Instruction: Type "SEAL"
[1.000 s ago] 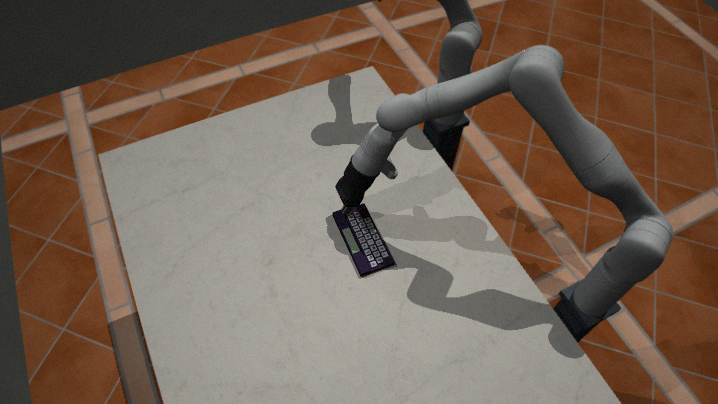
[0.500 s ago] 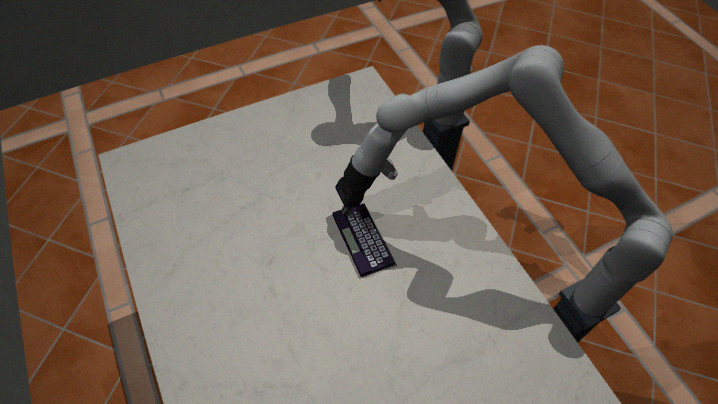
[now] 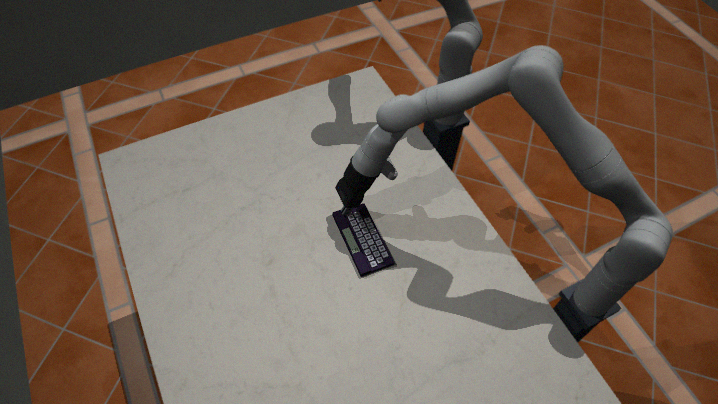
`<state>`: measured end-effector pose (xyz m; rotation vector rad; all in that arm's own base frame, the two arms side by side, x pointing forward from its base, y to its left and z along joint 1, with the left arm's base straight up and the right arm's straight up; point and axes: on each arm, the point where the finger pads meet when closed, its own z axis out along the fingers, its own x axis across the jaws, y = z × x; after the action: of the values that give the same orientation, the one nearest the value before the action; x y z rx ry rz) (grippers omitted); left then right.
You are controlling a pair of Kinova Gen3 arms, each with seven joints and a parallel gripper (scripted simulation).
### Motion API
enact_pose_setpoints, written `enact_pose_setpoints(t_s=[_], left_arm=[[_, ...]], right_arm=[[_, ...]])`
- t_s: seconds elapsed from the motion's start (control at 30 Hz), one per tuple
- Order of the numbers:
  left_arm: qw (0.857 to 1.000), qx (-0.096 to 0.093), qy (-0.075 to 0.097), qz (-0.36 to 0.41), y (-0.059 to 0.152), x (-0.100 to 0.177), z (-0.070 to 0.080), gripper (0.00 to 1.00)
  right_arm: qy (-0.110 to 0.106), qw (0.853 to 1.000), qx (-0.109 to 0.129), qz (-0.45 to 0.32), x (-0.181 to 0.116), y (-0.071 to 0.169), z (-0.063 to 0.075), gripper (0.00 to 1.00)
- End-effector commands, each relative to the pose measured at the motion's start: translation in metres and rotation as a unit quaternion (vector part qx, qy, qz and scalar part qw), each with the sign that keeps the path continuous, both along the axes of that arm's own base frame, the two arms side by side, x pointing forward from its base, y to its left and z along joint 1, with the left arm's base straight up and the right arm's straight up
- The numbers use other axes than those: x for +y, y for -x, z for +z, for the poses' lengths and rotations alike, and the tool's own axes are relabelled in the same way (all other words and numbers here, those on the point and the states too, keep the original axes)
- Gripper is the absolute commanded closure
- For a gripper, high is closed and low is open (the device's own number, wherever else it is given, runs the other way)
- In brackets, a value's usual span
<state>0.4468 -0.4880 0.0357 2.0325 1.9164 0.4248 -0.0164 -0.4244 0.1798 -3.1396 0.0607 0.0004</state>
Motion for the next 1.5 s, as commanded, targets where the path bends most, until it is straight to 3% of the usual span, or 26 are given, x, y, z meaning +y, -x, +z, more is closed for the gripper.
enact_pose_setpoints(t_s=[0.0,0.3,0.93,1.47], left_arm=[[1.0,-0.001,0.001,0.0,0.0,-0.001,0.001,1.0],[1.0,-0.001,0.001,0.0,0.0,-0.001,0.01,1.0],[1.0,-0.001,0.001,0.0,0.0,0.014,0.011,1.0],[1.0,-0.001,0.001,0.0,0.005,0.093,0.011,1.0]], right_arm=[[0.001,1.0,0.0,0.0,0.0,0.0,0.001,0.0],[0.001,1.0,0.0,0.0,0.0,0.0,0.001,0.0],[0.001,1.0,0.0,0.0,0.0,0.0,0.001,0.0],[0.001,1.0,0.0,0.0,0.0,0.0,0.001,0.0]])
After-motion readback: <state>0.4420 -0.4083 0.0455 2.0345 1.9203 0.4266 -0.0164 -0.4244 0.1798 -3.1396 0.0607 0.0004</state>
